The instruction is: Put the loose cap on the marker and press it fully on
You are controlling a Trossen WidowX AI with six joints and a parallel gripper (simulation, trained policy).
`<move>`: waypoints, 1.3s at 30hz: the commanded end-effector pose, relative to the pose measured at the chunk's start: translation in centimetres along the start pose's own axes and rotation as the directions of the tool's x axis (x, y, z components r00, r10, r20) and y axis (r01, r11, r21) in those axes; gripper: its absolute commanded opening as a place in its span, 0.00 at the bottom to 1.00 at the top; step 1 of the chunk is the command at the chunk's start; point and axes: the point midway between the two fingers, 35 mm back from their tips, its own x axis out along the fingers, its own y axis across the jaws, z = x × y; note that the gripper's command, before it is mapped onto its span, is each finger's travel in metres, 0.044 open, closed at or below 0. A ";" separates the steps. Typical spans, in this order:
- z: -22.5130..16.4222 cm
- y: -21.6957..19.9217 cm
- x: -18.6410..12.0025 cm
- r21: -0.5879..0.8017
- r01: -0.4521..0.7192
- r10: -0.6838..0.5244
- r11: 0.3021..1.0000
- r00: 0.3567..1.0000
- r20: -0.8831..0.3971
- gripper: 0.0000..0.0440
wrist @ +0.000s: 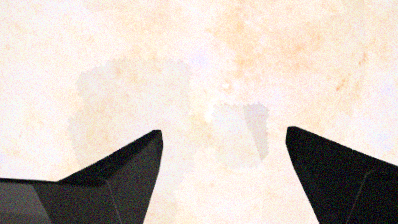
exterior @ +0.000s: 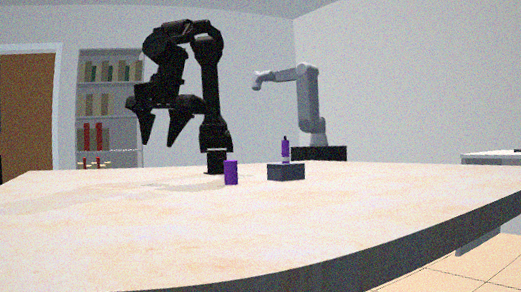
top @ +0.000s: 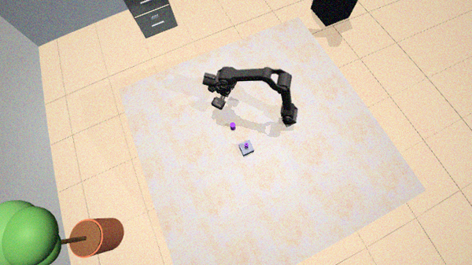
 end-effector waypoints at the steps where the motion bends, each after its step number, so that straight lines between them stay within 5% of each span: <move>1: -0.3 1.1 0.2 0.002 -0.013 0.013 1.000 1.000 -0.025 0.72; 39: -6.1 10.0 -0.4 -0.087 -0.102 0.078 0.991 0.968 -0.238 0.70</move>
